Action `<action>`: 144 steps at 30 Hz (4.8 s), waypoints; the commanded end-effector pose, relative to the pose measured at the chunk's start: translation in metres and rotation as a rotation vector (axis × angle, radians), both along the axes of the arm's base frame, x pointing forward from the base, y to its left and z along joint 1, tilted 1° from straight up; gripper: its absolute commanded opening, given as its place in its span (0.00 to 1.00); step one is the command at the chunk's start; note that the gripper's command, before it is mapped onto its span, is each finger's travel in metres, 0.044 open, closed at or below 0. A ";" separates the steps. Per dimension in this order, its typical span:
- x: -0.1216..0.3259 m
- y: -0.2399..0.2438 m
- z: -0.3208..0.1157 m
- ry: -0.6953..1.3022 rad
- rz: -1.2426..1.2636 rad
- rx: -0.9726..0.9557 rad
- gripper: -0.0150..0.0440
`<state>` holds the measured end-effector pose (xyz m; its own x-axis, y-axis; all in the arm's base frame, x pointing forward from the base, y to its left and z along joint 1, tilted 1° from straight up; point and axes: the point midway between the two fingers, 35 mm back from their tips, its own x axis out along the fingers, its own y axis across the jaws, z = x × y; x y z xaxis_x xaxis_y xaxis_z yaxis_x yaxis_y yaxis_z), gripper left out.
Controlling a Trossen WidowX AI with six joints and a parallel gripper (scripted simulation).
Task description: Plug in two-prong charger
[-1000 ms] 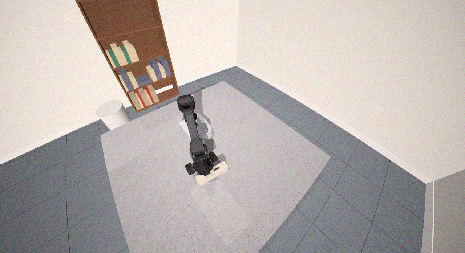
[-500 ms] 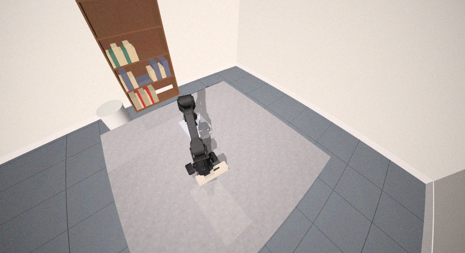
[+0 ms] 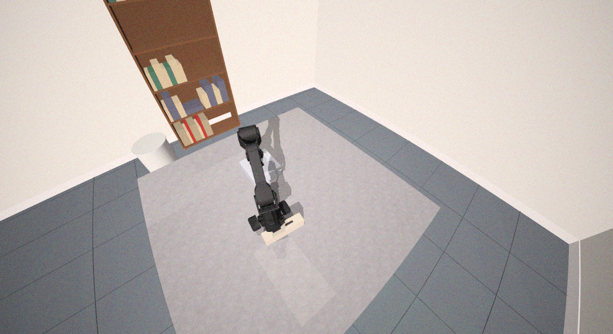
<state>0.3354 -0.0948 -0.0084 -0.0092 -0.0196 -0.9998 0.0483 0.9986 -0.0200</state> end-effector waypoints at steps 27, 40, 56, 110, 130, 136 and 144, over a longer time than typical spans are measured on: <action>0.008 0.000 0.001 -0.002 -0.006 0.004 0.25; 0.011 0.000 0.002 -0.003 -0.006 0.004 0.25; 0.014 0.000 0.002 -0.003 -0.006 0.004 0.25; 0.028 -0.001 0.003 -0.004 -0.006 0.004 0.25; 0.025 -0.001 0.003 -0.004 -0.006 0.004 0.25; 0.024 -0.001 0.003 -0.004 -0.006 0.004 0.25; 0.025 -0.001 0.004 -0.004 -0.006 0.004 0.25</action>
<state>0.3538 -0.0955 -0.0064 -0.0320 -0.0148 -0.9994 0.0531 0.9985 -0.0165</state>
